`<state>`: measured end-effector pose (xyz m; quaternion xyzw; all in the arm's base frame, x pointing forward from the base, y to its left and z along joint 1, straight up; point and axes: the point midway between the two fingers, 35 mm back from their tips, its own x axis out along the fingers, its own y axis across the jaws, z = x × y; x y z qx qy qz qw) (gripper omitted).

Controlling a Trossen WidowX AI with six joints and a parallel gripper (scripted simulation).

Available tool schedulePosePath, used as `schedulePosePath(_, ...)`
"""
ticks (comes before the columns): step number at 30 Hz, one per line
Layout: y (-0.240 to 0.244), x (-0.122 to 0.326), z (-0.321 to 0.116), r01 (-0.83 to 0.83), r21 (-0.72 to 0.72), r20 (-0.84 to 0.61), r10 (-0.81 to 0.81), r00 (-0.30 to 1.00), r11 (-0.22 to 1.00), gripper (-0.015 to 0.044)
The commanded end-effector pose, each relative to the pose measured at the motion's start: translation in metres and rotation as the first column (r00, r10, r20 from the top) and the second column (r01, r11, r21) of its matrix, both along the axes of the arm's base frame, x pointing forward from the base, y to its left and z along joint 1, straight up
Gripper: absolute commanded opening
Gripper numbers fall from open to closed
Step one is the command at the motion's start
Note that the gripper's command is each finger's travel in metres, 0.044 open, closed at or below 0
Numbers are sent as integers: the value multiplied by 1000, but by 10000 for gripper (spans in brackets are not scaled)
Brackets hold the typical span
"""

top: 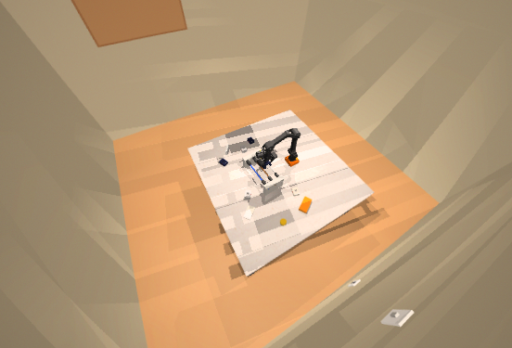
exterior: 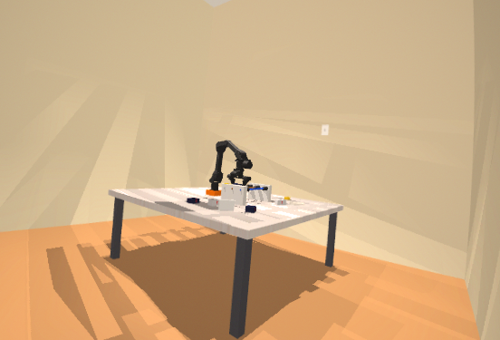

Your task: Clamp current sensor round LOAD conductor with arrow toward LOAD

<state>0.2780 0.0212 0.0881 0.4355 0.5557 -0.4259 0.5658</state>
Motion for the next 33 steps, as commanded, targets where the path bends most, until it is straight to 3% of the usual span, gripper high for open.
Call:
schedulePosePath(1, 0, 0, -6, -3, -1, -1, 3, 1000, 1000, 440)
schedulePosePath(22, 0, 3, -28, -3, 3, 13, 3, 1000, 1000, 440)
schedulePosePath(33, 0, 2, -24, 0, 3, 17, 0, 1000, 1000, 367)
